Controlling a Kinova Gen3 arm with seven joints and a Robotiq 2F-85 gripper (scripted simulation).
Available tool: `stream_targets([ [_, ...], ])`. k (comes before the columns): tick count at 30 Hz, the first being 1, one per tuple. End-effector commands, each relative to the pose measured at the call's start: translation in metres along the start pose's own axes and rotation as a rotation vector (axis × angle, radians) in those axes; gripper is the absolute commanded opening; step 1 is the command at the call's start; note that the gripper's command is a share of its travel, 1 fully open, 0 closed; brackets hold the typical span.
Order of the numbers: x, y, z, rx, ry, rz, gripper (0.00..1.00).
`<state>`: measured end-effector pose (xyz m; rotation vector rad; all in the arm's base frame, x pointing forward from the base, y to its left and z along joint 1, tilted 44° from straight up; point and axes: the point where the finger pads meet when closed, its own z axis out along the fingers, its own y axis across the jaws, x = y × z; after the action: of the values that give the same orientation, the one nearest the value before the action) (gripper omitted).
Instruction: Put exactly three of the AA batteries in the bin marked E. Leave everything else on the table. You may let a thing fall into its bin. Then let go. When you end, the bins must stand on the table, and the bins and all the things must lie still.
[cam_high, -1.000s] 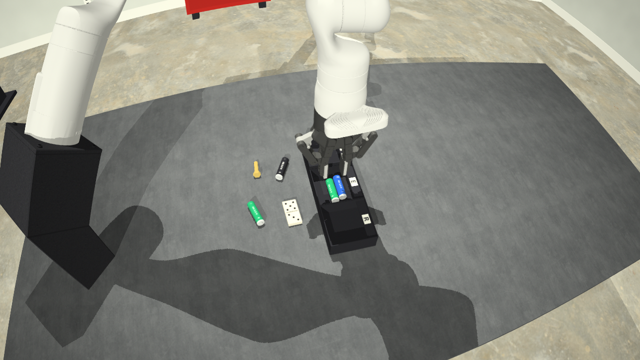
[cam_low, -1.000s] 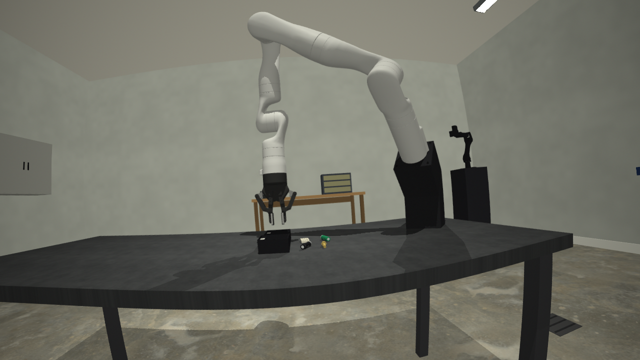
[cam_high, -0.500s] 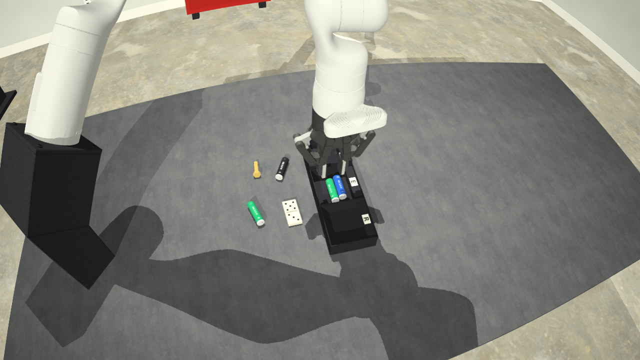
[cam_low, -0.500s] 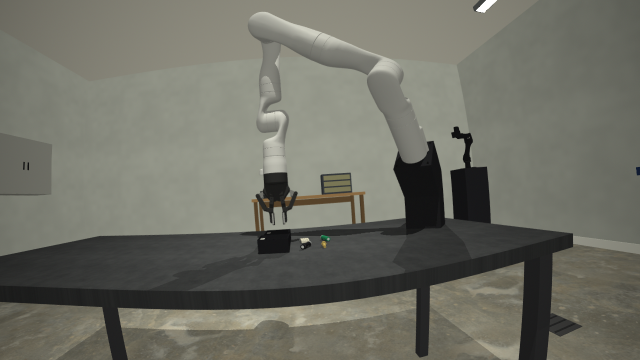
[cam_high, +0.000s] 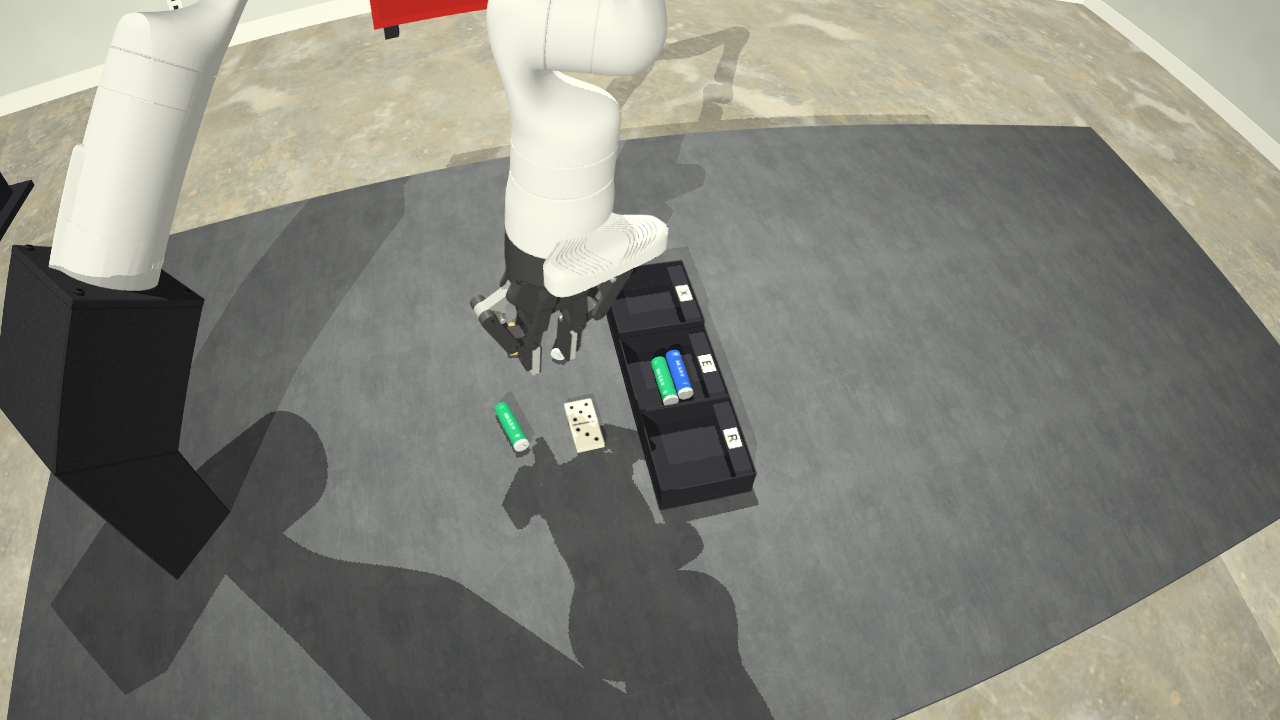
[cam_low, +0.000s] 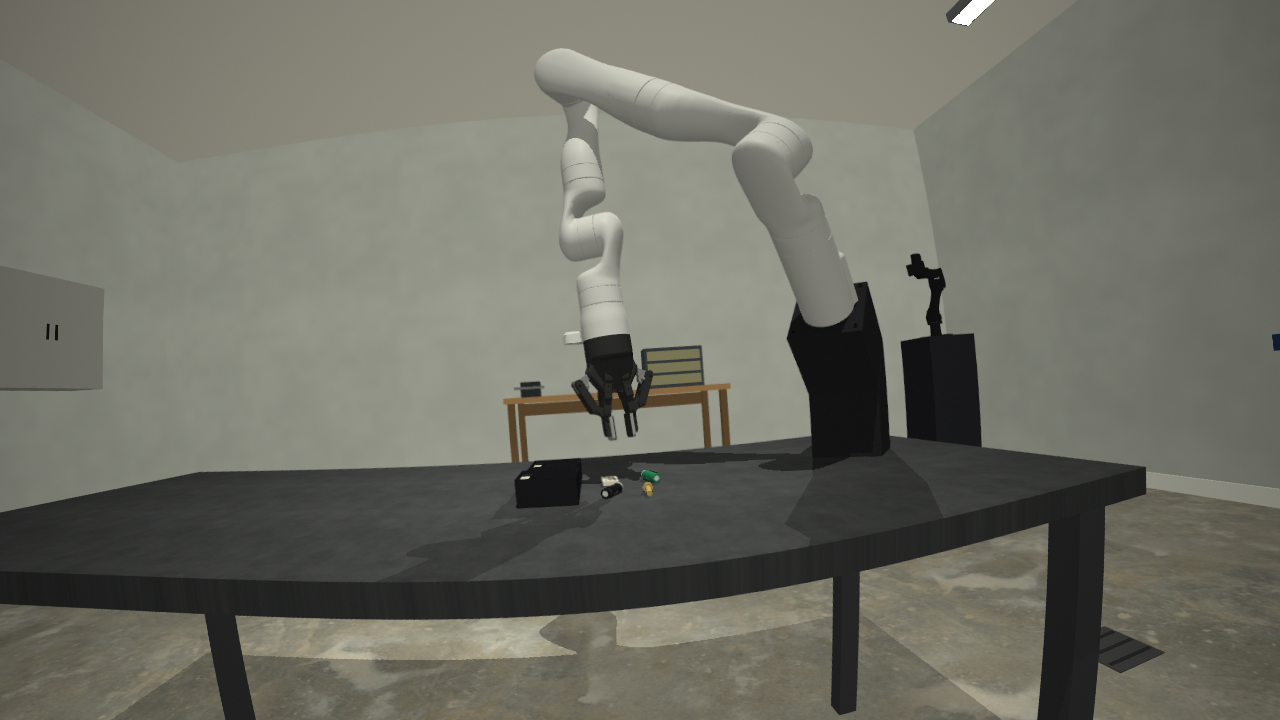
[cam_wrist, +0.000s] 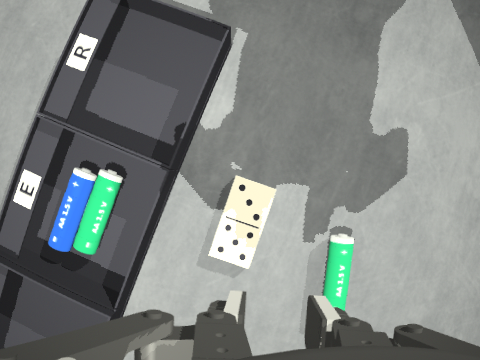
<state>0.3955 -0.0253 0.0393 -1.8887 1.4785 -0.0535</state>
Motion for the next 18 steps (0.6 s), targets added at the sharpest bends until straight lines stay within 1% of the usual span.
stream_targets([
  [1,0.005,0.031,-0.001,0.074,0.057,0.044,0.29],
  [3,0.002,0.050,-0.001,0.075,0.057,0.044,0.29],
  [6,0.003,0.057,-0.001,0.075,0.057,0.044,0.29],
  [11,0.002,0.059,-0.001,0.075,0.057,0.044,0.29],
  [18,0.001,0.057,-0.001,0.075,0.057,0.044,0.29],
])
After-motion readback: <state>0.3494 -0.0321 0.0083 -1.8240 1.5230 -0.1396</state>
